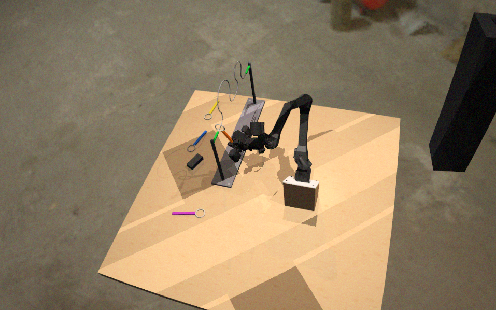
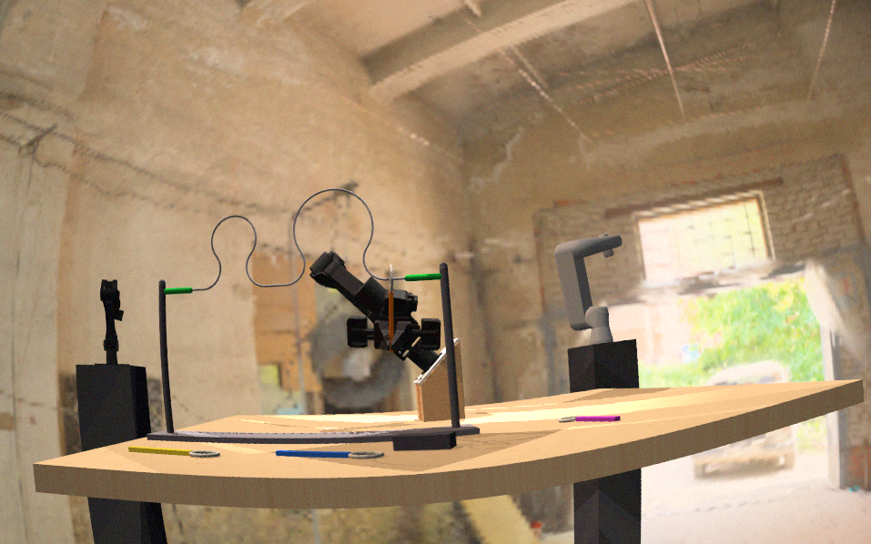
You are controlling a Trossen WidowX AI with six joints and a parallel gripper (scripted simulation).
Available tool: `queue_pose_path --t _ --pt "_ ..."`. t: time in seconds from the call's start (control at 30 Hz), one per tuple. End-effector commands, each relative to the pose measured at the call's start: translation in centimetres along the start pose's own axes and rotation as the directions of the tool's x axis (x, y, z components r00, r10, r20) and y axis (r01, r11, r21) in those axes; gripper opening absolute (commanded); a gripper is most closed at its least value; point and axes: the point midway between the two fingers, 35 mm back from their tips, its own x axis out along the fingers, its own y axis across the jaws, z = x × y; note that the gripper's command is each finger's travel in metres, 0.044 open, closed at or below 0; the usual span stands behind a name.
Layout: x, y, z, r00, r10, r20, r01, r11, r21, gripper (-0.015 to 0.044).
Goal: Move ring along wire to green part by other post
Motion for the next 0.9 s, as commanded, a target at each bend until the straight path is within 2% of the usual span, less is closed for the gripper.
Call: queue_pose_path --t 0.0,0.87 --pt "-0.1 0.8 0.0 1.0 0.009 -0.006 -0.008 1.0 0.026 -0.015" --pt "-0.5 3.6 0.1 1.0 0.018 -0.007 -0.018 0.999 0.046 -0.015"
